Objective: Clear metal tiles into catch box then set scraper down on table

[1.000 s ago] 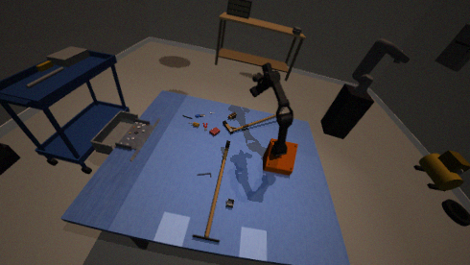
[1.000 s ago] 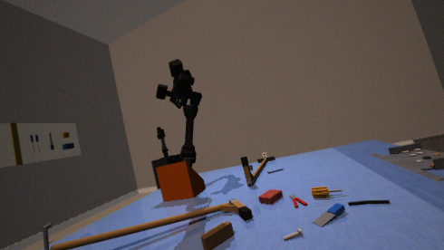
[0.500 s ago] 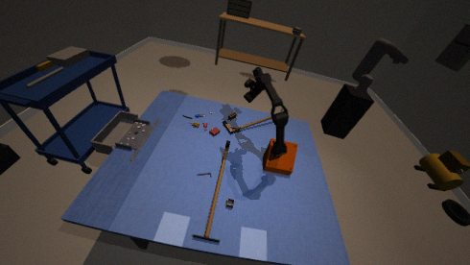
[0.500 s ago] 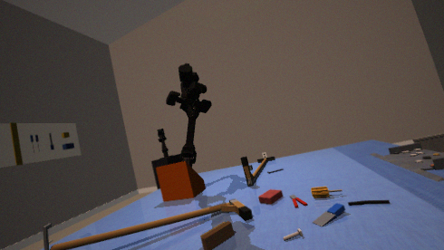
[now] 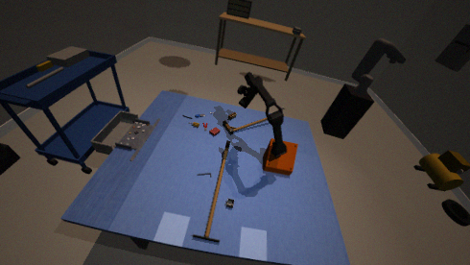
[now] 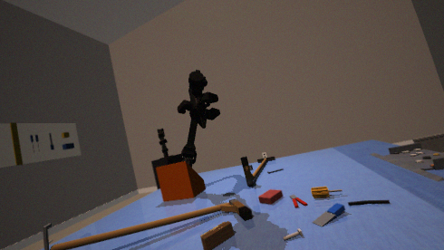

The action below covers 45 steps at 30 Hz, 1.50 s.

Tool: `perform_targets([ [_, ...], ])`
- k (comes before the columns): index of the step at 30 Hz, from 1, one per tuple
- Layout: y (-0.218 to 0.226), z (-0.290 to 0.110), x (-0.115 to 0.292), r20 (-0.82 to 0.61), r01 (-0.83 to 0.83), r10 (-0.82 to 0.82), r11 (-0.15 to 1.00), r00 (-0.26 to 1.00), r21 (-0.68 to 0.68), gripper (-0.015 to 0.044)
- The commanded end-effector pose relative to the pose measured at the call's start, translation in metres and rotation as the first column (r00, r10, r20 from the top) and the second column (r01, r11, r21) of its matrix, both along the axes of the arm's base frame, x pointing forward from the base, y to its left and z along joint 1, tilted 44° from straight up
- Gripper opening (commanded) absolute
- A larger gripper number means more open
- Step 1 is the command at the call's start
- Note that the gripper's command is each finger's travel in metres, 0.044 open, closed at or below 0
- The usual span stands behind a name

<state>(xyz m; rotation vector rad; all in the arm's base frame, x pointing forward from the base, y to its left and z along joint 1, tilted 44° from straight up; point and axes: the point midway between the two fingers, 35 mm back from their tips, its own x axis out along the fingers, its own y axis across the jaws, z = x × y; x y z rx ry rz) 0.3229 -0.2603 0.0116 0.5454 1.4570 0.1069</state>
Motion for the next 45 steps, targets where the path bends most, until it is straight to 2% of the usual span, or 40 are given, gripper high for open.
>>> perform_targets([
  [1,0.016,-0.007,0.006,0.004,-0.049,0.049,0.998,0.999,0.038,0.0000],
  [36,0.136,-0.051,0.031,0.067,-0.372,0.369,0.878,0.927,0.300,0.0000],
  [45,0.146,-0.057,0.031,0.073,-0.387,0.385,0.867,0.920,0.315,0.0000],
])
